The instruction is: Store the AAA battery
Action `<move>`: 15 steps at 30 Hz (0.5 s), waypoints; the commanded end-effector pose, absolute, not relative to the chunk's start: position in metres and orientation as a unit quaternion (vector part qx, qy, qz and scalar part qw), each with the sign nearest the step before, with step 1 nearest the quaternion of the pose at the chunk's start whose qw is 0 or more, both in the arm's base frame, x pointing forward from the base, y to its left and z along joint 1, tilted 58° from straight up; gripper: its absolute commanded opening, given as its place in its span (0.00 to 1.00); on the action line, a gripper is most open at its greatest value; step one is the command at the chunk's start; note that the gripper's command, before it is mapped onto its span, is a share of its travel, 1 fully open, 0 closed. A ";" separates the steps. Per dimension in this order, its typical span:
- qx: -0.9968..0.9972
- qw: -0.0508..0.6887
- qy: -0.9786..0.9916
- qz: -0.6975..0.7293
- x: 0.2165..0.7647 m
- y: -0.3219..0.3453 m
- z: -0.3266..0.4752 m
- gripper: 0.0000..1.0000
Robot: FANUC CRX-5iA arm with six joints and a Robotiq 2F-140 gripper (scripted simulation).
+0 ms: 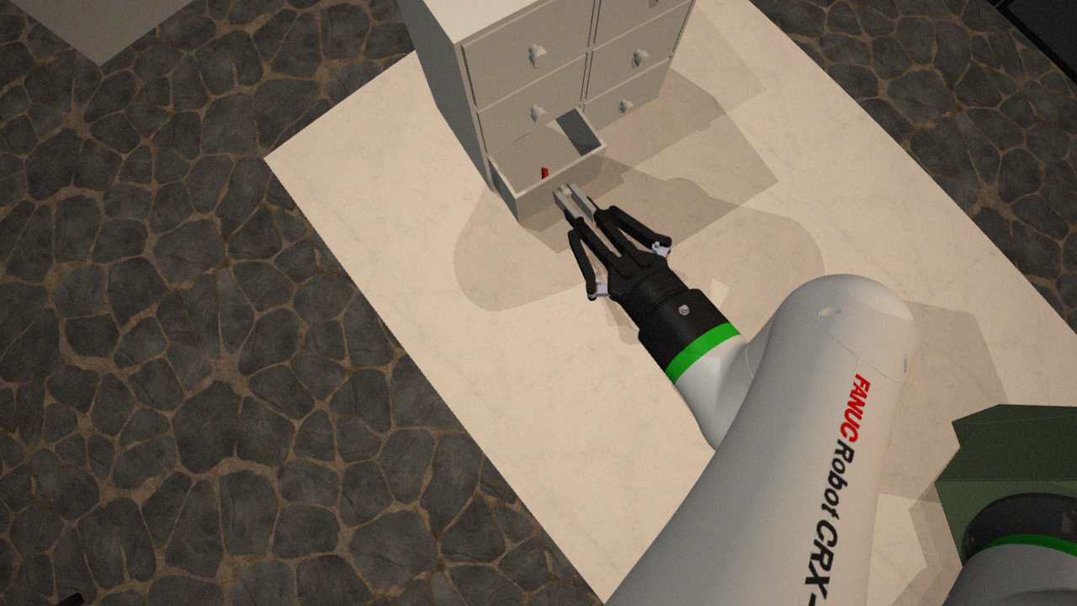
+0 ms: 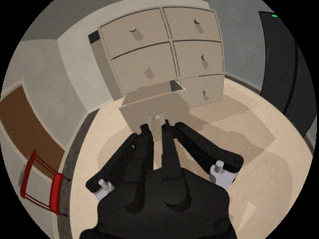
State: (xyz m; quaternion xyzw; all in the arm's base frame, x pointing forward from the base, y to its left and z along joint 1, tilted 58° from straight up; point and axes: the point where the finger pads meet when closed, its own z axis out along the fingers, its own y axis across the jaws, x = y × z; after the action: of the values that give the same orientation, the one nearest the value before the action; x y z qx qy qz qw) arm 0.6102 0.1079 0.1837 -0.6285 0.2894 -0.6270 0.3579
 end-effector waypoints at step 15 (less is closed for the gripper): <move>-0.628 0.358 0.289 -0.627 0.610 0.108 0.184 0.20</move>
State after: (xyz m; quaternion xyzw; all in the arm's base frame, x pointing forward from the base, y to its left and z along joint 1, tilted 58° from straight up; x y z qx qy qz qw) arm 0.6101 0.1080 0.1837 -0.6285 0.2894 -0.6270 0.3579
